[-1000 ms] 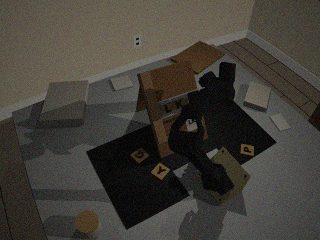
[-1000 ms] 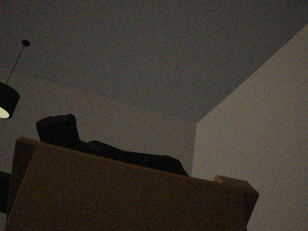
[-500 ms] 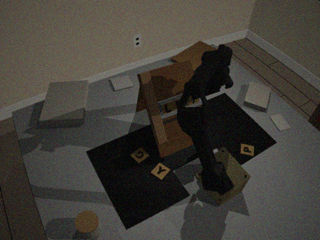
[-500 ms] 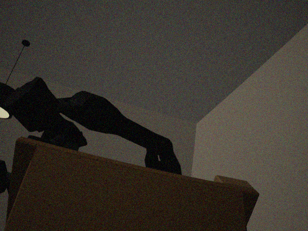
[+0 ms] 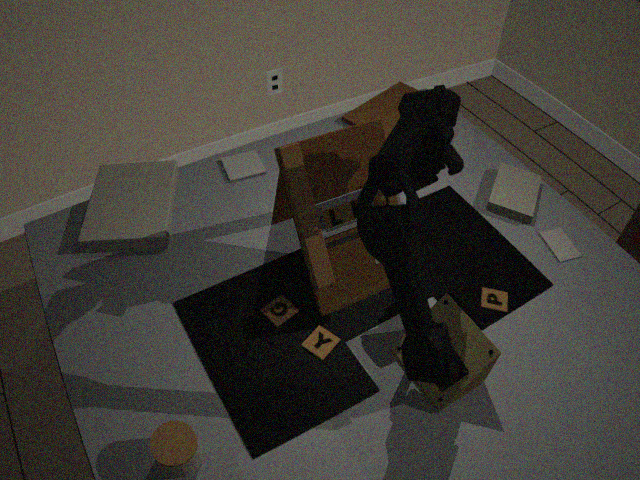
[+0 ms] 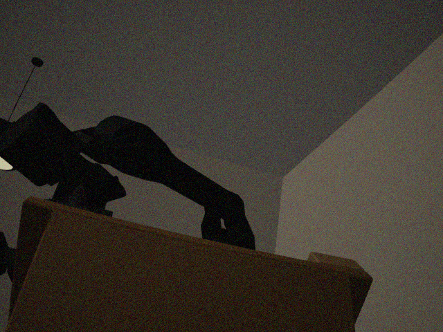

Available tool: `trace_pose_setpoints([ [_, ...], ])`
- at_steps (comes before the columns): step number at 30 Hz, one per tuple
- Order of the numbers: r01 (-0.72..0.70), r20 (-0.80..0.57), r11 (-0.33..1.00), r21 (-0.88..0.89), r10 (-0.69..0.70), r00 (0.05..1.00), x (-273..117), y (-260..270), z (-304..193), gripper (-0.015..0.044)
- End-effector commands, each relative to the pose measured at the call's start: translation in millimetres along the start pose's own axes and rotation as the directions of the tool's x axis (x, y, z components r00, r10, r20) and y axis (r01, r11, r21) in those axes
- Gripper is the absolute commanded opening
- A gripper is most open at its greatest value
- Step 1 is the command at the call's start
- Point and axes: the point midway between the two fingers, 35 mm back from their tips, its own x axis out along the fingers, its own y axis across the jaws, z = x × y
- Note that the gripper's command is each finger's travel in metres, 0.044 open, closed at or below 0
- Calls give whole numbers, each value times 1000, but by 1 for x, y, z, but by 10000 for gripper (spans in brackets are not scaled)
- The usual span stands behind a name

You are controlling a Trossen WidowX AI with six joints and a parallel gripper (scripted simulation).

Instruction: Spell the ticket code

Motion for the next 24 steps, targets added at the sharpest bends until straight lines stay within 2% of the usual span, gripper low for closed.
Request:
trace_pose_setpoints([
  [1,-1,-8,1000,-3,1,1000,3,0,1,0],
  [24,-2,-8,1000,-3,2,1000,12,1,8,0],
])
